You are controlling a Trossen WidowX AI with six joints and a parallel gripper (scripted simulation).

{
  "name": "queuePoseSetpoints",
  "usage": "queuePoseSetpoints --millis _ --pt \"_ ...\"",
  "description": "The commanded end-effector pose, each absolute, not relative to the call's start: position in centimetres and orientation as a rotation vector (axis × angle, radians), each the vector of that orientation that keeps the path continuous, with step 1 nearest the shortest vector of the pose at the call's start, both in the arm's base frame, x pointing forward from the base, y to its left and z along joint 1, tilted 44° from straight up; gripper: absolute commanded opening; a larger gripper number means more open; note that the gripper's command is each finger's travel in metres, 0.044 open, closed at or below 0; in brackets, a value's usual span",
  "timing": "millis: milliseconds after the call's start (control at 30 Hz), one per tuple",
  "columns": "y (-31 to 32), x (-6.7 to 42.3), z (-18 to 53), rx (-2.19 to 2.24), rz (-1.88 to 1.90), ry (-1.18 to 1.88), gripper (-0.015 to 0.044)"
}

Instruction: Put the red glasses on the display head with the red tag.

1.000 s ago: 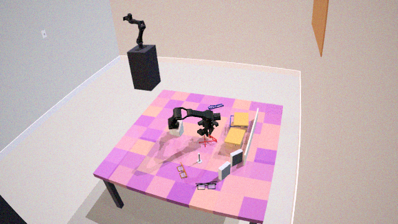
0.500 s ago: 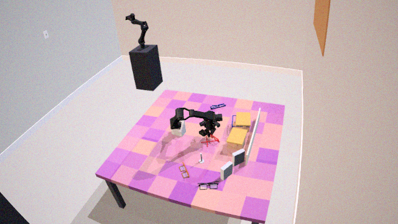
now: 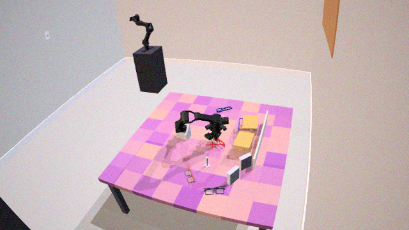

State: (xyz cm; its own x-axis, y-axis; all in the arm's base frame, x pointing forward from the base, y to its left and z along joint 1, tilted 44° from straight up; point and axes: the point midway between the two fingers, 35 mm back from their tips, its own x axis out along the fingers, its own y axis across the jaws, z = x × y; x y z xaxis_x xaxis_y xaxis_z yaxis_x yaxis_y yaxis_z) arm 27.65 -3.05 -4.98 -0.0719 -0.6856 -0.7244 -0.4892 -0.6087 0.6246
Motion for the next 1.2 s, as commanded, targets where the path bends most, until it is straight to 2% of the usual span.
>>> queuePoseSetpoints --millis 0,233,800,1167 --pt "-3.1 27.6 -5.0 2.018 -1.759 -1.298 0.0007" --pt "-2.6 27.8 -4.6 2.019 -1.76 -1.296 0.0" --pt "4.0 29.1 2.2 2.02 -1.757 -1.291 0.0" --pt "2.2 30.5 4.5 2.028 -1.77 -1.278 0.0"
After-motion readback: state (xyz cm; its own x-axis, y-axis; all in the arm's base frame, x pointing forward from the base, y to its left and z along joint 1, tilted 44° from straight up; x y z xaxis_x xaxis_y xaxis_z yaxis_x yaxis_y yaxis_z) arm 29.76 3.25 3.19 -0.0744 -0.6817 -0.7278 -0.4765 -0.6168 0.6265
